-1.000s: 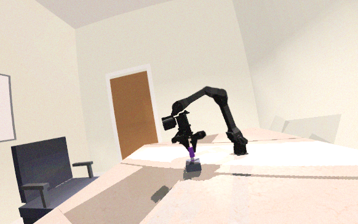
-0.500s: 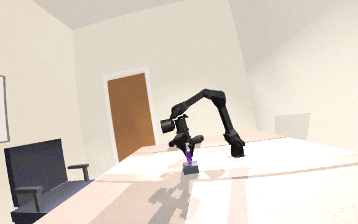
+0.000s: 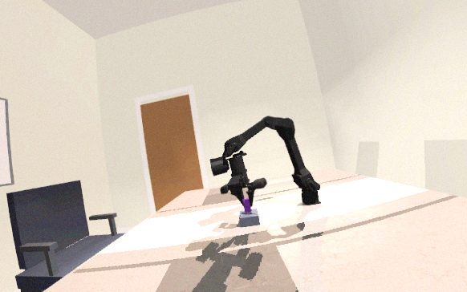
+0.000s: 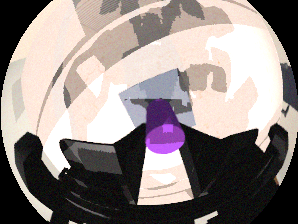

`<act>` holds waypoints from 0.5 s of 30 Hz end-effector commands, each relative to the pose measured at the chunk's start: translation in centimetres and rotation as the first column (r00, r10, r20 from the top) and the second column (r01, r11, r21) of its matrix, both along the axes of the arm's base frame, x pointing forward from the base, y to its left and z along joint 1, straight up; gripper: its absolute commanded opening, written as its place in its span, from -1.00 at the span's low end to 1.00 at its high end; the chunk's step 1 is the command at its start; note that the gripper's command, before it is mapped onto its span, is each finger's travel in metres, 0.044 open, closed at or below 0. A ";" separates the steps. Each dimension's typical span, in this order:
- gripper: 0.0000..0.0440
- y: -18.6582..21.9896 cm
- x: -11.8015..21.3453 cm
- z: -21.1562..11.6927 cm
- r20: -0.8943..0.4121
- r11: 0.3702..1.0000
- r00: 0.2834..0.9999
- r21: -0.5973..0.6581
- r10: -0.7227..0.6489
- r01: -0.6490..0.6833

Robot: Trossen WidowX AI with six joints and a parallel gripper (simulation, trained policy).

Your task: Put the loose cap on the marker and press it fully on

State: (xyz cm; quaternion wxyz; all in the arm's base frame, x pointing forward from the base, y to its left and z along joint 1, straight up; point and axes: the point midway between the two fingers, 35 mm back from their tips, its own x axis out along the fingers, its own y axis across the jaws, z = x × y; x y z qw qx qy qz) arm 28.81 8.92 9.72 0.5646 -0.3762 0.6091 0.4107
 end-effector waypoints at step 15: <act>-0.57 -0.9 -0.1 -1.9 -0.021 0.998 0.998 -0.035 0.058 -0.059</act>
